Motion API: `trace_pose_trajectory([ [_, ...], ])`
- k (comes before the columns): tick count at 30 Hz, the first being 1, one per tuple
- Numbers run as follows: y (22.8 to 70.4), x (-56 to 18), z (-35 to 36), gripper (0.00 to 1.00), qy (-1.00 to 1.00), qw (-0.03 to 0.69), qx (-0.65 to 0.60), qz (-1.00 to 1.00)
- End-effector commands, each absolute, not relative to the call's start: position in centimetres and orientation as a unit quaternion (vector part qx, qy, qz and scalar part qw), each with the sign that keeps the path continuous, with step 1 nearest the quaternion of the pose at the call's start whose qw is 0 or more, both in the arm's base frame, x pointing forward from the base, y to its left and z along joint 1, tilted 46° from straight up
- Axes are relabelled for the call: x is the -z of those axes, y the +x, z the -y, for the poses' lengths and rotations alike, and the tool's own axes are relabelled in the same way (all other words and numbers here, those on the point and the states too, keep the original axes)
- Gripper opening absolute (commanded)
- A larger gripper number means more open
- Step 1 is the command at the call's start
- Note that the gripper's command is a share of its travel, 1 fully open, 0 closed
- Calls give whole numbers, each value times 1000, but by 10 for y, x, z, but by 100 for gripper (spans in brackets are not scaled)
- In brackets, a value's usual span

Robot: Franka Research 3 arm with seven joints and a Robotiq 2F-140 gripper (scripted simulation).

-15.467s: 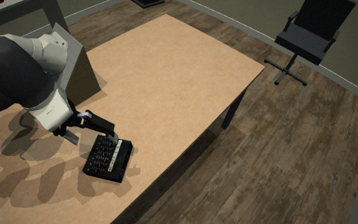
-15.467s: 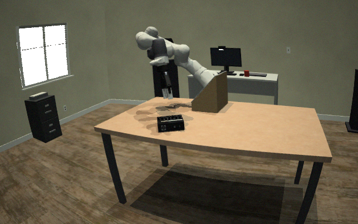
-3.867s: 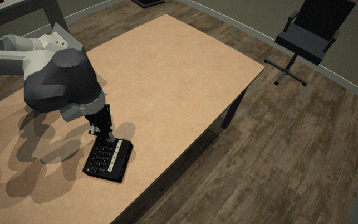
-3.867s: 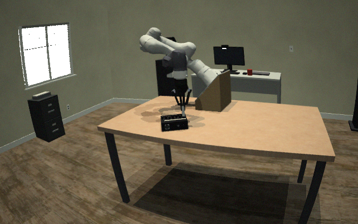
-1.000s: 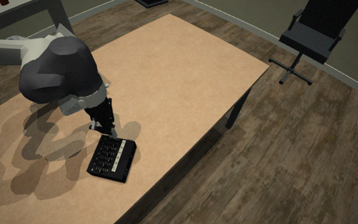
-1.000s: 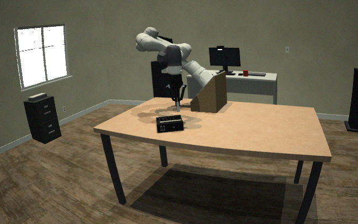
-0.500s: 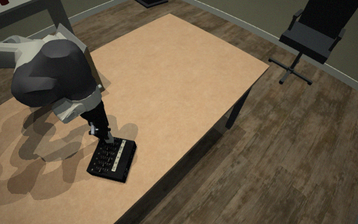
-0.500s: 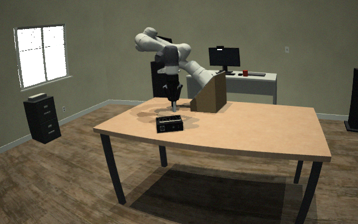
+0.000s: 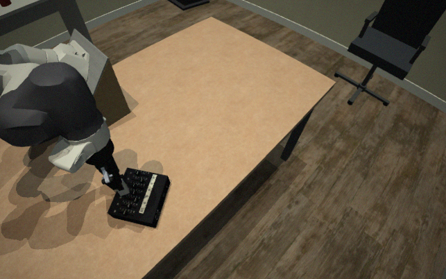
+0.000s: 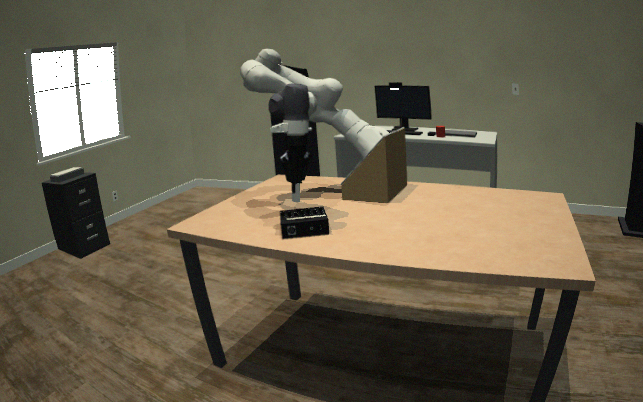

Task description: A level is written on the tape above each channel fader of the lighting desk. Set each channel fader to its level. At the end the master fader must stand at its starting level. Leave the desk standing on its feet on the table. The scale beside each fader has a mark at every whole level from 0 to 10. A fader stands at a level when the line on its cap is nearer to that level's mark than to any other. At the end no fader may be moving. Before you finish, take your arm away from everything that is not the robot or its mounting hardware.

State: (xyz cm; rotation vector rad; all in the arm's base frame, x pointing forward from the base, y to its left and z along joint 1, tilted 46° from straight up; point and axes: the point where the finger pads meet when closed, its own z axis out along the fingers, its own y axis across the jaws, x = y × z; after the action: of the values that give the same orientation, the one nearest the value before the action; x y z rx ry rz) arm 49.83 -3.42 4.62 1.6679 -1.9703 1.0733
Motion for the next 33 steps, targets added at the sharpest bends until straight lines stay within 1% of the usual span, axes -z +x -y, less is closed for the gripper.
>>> trace_pose_trajectory([
  [1, 504, -55, 41, 0, 681, 219, -346, 608],
  [10, 509, -65, 52, 0, 728, 243, -340, 543],
  [33, 510, -67, 54, 0, 866, 324, -264, 274],
])
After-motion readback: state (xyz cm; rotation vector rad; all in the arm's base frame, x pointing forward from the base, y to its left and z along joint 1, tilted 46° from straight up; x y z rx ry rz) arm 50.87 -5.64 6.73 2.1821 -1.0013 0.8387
